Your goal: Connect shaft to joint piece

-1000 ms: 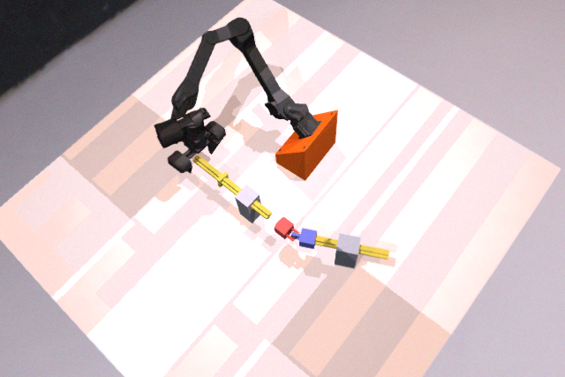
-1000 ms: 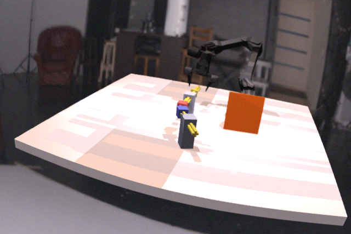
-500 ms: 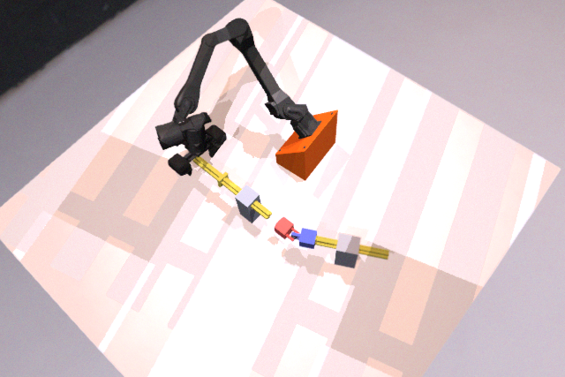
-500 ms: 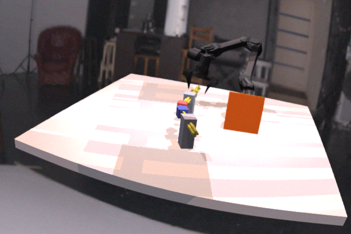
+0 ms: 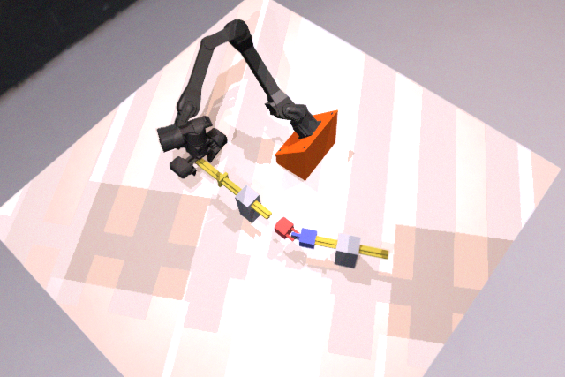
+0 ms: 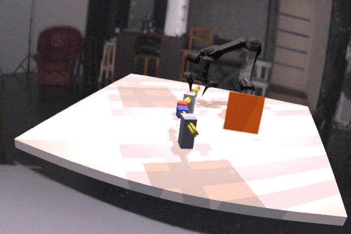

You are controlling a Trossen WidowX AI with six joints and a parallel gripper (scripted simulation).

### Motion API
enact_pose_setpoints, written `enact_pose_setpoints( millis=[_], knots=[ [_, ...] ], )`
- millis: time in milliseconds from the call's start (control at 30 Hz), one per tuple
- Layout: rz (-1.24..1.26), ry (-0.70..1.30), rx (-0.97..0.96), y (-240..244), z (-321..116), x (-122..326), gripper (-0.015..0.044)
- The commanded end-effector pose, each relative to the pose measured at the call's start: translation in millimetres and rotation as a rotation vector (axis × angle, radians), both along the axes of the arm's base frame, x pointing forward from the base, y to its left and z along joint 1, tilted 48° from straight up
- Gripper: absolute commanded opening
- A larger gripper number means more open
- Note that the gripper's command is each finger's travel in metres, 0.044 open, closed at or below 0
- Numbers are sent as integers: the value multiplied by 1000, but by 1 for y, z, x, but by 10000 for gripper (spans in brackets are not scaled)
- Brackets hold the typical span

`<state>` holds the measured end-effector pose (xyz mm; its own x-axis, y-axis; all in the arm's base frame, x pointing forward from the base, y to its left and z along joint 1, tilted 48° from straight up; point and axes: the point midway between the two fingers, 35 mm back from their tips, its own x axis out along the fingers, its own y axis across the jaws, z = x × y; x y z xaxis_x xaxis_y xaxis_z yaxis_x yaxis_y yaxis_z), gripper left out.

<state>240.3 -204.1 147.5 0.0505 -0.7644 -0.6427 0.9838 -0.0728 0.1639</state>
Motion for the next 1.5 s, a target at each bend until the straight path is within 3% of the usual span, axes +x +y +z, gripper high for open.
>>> enact_pose_setpoints(
  millis=[0,167,500,600,1467],
  knots=[
    [1,1,3,-1,-1,0,230],
    [1,1,3,-1,-1,0,102],
    [1,1,3,-1,-1,0,102],
    [1,1,3,-1,-1,0,67],
    [0,1,0,0,0,0,67]
  ],
)
